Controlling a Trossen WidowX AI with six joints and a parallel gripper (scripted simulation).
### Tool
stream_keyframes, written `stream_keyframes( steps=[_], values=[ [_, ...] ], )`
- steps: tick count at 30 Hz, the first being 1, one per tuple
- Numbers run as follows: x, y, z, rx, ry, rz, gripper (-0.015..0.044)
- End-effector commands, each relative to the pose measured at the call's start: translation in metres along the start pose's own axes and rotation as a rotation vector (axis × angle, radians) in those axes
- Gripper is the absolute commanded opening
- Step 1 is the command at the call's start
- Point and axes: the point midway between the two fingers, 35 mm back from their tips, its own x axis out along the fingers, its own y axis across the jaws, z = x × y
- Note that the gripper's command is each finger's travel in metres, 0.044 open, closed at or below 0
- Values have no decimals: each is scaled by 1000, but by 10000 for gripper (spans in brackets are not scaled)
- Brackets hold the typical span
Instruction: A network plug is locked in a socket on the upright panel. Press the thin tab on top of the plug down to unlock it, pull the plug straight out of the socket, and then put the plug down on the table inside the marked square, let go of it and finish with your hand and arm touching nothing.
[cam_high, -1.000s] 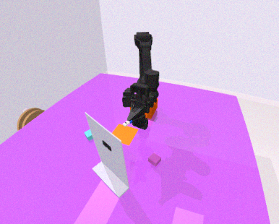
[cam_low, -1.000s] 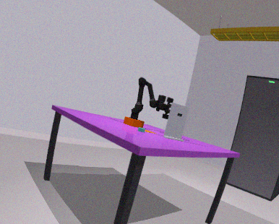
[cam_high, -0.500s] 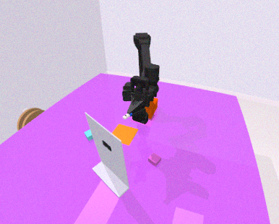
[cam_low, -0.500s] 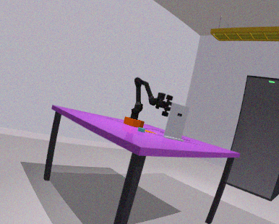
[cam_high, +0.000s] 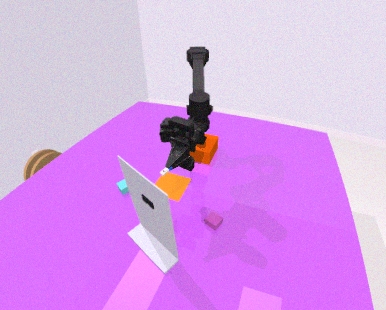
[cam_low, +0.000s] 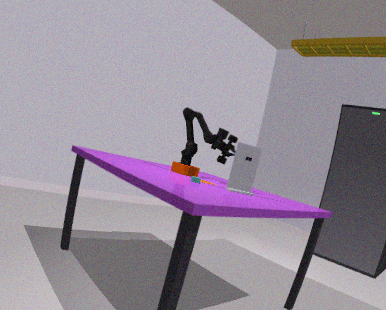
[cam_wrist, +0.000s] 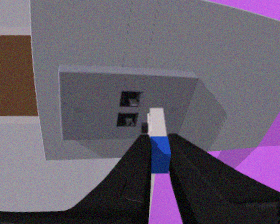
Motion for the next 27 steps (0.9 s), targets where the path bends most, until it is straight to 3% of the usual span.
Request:
stream_keyframes(
  steps=[1, 27],
  values=[
    [-1, -14, 11, -23, 6, -74, 0],
    [-44, -110, 64, 18, 43, -578, 0]
  ],
)
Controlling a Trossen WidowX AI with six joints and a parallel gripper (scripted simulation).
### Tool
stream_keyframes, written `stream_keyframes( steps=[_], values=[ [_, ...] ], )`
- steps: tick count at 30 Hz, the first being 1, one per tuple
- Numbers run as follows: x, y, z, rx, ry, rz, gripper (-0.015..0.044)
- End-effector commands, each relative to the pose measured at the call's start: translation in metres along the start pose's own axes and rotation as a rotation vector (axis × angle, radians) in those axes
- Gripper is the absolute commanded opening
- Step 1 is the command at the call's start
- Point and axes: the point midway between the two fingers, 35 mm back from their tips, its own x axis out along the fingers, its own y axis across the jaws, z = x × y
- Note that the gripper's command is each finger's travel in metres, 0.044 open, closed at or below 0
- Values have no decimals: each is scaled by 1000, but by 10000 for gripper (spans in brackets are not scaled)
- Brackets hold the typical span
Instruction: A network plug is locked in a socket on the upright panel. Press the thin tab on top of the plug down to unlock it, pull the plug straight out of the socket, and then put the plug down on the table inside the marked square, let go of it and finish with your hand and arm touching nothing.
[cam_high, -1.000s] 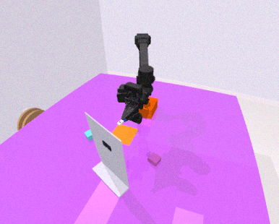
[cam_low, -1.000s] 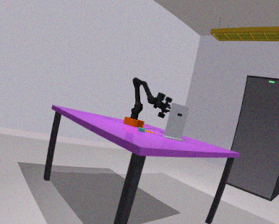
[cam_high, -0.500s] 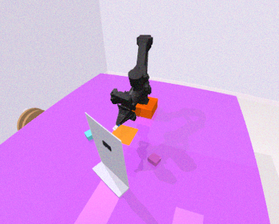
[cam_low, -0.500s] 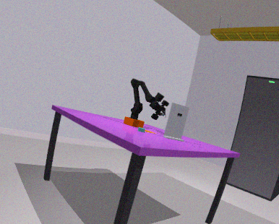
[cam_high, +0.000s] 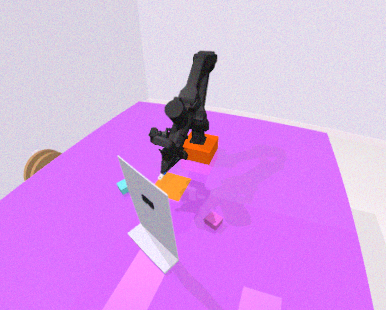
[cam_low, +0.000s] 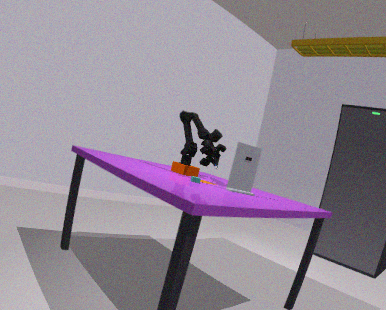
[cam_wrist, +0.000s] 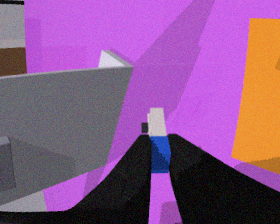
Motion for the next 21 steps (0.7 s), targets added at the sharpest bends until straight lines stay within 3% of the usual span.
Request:
stream_keyframes(
  steps=[1, 9, 21],
  values=[
    [-5, -19, 6, 30, 19, -82, 0],
    [-16, -52, 12, 93, 51, -221, 0],
    [-10, -56, 11, 94, 52, -224, 0]
  ],
)
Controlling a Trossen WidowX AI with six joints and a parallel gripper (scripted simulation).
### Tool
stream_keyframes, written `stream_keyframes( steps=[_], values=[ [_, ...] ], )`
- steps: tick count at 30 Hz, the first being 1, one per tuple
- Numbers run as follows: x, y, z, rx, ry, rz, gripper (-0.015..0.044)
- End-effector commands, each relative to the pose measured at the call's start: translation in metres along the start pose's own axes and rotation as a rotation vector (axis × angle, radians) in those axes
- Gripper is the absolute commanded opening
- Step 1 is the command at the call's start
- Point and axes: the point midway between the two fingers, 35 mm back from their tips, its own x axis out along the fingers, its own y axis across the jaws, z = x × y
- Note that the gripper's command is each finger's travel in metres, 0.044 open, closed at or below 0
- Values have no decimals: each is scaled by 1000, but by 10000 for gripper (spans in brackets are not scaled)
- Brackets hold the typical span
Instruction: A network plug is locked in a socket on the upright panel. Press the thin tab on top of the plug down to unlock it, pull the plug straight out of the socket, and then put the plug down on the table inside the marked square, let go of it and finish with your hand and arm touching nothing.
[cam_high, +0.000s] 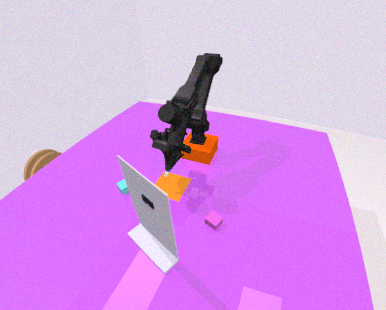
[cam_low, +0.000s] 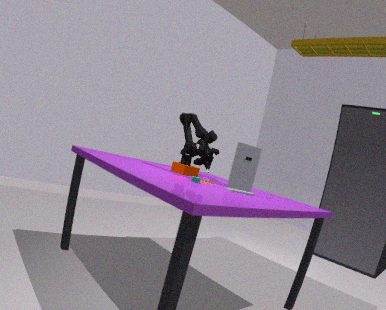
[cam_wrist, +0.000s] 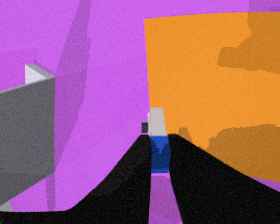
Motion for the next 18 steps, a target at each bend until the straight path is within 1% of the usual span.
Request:
stream_keyframes(
  steps=[1, 18],
  values=[
    [5, -5, 0, 5, 3, -11, 0],
    [22, -14, 0, 5, 2, -10, 0]
  ],
)
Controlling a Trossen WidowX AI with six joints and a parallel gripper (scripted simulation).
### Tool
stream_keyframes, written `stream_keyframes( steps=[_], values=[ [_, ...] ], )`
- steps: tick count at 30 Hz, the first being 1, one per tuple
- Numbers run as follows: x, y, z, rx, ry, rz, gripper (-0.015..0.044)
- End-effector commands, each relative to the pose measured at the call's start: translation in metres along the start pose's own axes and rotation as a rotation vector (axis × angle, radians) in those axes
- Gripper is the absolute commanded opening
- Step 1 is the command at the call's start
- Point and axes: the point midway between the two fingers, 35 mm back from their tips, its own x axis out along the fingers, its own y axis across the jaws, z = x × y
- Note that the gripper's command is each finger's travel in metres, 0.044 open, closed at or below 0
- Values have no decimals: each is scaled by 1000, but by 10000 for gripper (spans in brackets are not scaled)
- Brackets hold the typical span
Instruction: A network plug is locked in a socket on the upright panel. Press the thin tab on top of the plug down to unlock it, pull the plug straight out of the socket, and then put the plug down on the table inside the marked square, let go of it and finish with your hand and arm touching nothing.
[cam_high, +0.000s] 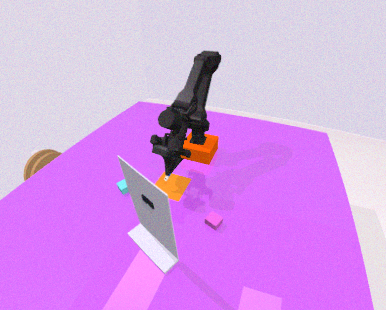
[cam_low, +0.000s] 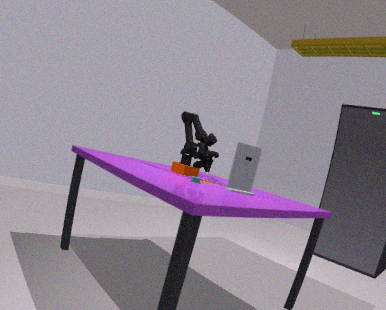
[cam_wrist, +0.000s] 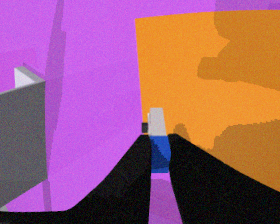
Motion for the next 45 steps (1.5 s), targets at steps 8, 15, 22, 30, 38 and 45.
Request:
stream_keyframes(
  steps=[8, 15, 22, 30, 38, 45],
  values=[
    [12, -11, 0, 3, 1, -12, 0],
    [17, -15, 0, 3, 1, -12, 0],
    [22, -20, 0, 3, 0, -12, 0],
    [28, -26, 0, 3, 0, -12, 0],
    [30, -29, 0, 3, 0, -13, 0],
    [31, -28, -1, 3, 0, -12, 0]
  ],
)
